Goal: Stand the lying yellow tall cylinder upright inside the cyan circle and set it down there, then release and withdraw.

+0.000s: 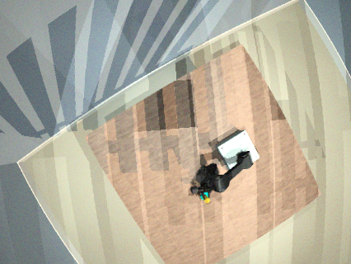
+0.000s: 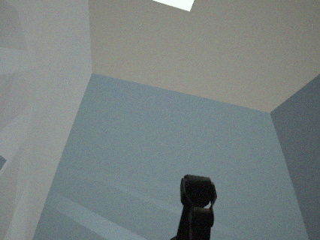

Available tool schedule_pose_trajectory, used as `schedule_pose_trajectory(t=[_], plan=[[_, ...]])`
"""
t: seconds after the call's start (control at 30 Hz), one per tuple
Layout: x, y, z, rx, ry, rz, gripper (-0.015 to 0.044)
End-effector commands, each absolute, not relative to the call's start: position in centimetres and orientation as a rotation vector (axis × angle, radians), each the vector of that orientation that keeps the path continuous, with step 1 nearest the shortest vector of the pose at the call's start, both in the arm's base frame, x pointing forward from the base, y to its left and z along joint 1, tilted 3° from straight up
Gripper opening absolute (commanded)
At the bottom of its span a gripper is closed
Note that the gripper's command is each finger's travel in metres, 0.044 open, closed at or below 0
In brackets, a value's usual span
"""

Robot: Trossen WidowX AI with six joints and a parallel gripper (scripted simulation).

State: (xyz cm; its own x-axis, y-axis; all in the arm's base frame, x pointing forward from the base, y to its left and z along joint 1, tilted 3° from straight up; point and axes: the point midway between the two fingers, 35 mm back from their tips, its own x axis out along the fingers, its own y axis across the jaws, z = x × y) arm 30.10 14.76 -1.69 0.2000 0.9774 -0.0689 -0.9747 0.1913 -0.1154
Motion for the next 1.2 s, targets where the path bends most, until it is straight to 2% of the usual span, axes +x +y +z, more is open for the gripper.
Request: schedule_pose_trajectory(t=[0.0, 0.33, 0.7, 0.9, 1.17], plan=[[29.9, 14.8, -2.6, -0.158, -0.024, 1.371, 0.0105], [29.9, 14.8, -2.6, -0.158, -0.024, 1.371, 0.0105], [29.9, 14.8, -2.6, -0.158, -0.024, 1.371, 0.0394], [30.0, 14.8, -2.2, -0.151, -0.022, 1.370, 0.0400], [30.5, 14.5, 2.5, -0.074, 0.006, 1.356, 0.0400]])
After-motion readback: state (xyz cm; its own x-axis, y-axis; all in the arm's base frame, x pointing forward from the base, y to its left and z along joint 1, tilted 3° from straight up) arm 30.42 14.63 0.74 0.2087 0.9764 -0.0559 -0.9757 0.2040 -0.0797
